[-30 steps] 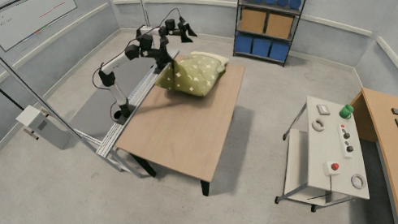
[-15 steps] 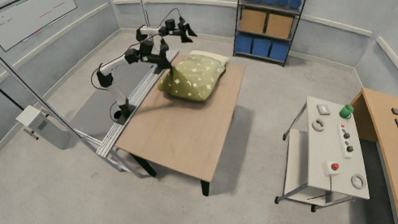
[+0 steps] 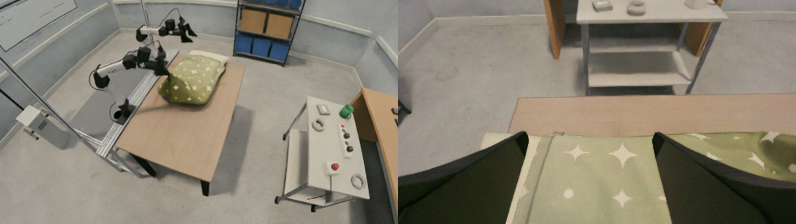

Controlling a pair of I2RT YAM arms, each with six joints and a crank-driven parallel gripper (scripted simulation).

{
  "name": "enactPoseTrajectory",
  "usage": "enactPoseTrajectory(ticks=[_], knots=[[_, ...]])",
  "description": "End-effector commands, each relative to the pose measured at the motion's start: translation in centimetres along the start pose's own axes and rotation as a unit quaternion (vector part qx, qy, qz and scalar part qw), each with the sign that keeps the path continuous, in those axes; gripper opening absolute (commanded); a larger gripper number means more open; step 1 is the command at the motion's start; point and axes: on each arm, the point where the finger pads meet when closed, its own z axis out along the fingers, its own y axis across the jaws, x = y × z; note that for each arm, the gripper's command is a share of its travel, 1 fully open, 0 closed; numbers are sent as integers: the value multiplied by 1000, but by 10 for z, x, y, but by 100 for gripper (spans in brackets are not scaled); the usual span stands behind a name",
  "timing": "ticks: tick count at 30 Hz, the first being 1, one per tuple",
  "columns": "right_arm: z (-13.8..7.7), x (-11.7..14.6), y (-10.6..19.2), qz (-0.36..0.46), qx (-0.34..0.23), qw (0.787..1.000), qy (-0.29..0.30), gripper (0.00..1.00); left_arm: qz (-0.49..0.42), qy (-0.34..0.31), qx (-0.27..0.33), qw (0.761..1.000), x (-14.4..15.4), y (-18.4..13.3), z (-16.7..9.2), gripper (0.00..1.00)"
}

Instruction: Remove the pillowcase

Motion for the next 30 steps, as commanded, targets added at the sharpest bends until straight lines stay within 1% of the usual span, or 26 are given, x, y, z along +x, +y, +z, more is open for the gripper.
enactPoseTrajectory(ticks=[1, 2, 3, 9, 14, 16, 19, 20, 21, 22, 23, 25, 26, 28, 30], knots=[[-14, -24, -5, 4, 6, 998, -58, 1, 4, -16, -6, 1000, -16, 2, -2, 100], [-16, -25, -8, 3, 11, 998, -62, 1, 4, -16, -6, 1000, -16, 2, -2, 100], [-13, -18, -10, 6, 15, 998, -55, 1, 4, -16, -6, 1000, -16, 2, -2, 100], [-13, 2, -18, 10, 22, 999, -48, 1, 4, -16, -6, 1000, -16, 2, -2, 100], [-16, 3, -23, 12, 29, 998, -52, 1, 4, -16, -6, 1000, -16, 2, -2, 100], [-15, 8, -24, 13, 32, 998, -43, 1, 4, -16, -6, 1000, -16, 2, -2, 100], [-16, 5, -23, 11, 31, 998, -46, 1, 4, -16, -6, 1000, -16, 2, -2, 100], [-12, 15, -24, 12, 32, 999, -34, 1, 4, -16, -6, 1000, -16, 2, -2, 100], [-16, 5, -24, 11, 32, 998, -46, 1, 4, -16, -6, 1000, -16, 2, -2, 100], [-17, 3, -24, 11, 32, 998, -48, 1, 4, -16, -6, 1000, -16, 2, -2, 100], [-15, 7, -24, 11, 32, 998, -43, 1, 4, -16, -6, 1000, -16, 2, -2, 100], [-15, 7, -24, 11, 32, 998, -43, 1, 4, -16, -6, 1000, -16, 2, -2, 100], [-13, 13, -24, 11, 32, 999, -36, 1, 4, -16, -6, 1000, -16, 2, -2, 100], [-15, 6, -24, 11, 32, 998, -45, 1, 4, -16, -6, 1000, -16, 2, -2, 100], [-14, 9, -24, 11, 32, 999, -41, 1, 4, -16, -6, 1000, -16, 2, -2, 100]])
